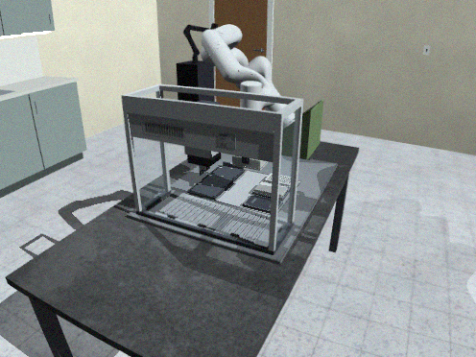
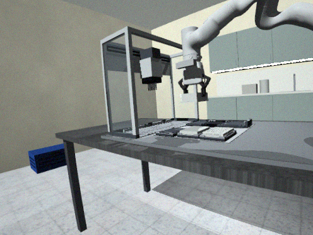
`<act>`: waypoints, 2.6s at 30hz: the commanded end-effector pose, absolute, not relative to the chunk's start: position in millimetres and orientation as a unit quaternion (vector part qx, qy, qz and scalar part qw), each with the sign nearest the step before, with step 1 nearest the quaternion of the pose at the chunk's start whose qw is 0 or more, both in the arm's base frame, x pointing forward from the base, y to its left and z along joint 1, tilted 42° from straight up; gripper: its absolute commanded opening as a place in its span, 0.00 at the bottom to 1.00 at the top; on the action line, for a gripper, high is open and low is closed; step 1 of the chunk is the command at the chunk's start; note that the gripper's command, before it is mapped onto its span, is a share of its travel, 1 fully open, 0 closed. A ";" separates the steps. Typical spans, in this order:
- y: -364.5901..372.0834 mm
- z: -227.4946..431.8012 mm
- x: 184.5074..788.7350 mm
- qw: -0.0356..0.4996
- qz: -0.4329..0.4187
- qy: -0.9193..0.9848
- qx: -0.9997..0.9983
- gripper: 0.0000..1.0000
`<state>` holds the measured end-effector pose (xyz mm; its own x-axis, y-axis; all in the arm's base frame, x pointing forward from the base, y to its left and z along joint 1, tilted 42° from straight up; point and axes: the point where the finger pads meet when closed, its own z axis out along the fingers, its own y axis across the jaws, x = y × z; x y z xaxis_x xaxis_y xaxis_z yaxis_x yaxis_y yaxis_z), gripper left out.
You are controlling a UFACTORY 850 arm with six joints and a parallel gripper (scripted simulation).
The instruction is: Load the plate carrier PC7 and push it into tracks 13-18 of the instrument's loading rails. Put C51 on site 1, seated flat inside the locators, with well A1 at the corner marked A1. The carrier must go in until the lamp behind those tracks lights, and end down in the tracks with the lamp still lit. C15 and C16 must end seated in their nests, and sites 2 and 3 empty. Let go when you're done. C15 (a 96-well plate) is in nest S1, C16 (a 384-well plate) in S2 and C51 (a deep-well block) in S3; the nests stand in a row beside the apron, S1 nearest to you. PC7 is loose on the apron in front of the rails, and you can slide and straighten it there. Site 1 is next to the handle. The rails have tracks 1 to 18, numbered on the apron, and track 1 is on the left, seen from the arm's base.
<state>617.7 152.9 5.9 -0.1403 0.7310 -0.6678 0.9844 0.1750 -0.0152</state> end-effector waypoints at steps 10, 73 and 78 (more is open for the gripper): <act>107.4 42.7 584.4 0.272 -0.230 0.719 0.597 0.00; -2.6 122.1 506.4 0.272 -0.231 0.719 0.597 0.00; -8.0 115.9 507.4 0.272 -0.231 0.719 0.597 0.00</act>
<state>506.1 -4.1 120.4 -0.1397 0.7328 -0.6659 0.9836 0.1799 -0.0084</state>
